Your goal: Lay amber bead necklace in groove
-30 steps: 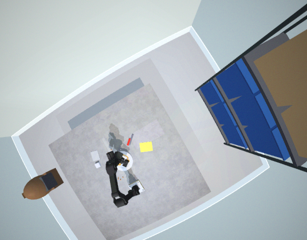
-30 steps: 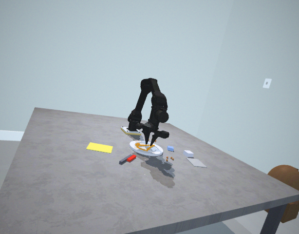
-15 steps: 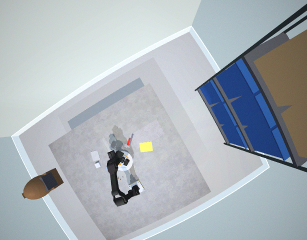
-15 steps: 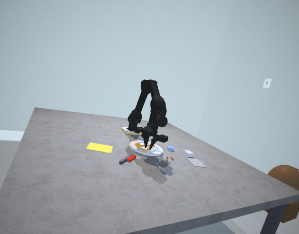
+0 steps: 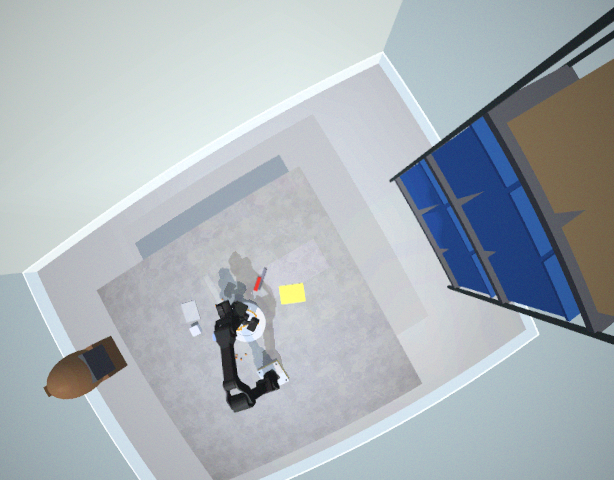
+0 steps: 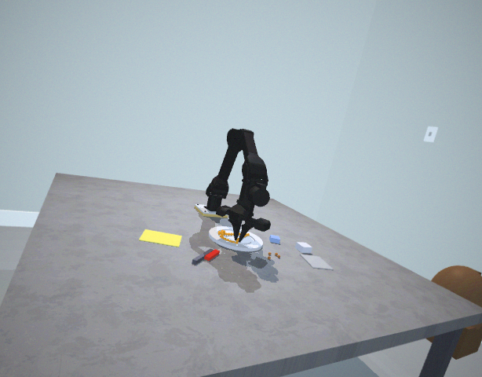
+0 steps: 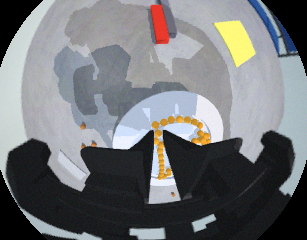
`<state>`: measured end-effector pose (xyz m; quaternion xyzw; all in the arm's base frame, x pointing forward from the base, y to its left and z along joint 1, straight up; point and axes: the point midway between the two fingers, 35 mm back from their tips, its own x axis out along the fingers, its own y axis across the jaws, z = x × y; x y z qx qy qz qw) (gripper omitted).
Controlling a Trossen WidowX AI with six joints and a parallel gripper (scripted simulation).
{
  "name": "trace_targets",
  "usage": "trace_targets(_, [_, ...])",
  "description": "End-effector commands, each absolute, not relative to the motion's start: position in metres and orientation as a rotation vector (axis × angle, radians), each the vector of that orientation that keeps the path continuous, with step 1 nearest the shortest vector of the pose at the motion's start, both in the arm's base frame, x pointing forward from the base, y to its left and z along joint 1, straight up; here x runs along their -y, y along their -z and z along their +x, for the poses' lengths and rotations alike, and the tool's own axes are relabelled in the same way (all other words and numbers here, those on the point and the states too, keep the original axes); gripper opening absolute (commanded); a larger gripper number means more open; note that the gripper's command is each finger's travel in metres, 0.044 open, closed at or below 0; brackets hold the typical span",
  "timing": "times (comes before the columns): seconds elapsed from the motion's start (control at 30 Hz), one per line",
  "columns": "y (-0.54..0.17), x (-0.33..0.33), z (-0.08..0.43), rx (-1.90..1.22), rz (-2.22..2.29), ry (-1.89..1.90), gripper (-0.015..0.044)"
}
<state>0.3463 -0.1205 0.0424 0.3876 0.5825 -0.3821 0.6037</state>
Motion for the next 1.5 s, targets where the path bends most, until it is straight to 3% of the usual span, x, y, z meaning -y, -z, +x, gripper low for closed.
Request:
trace_targets(0.0, [-0.043,0.1205,0.3464,-1.347,0.897,0.884,0.0])
trace_targets(1.47, [-0.0489,0.1191,0.3544,-1.348,0.893,0.882,0.0])
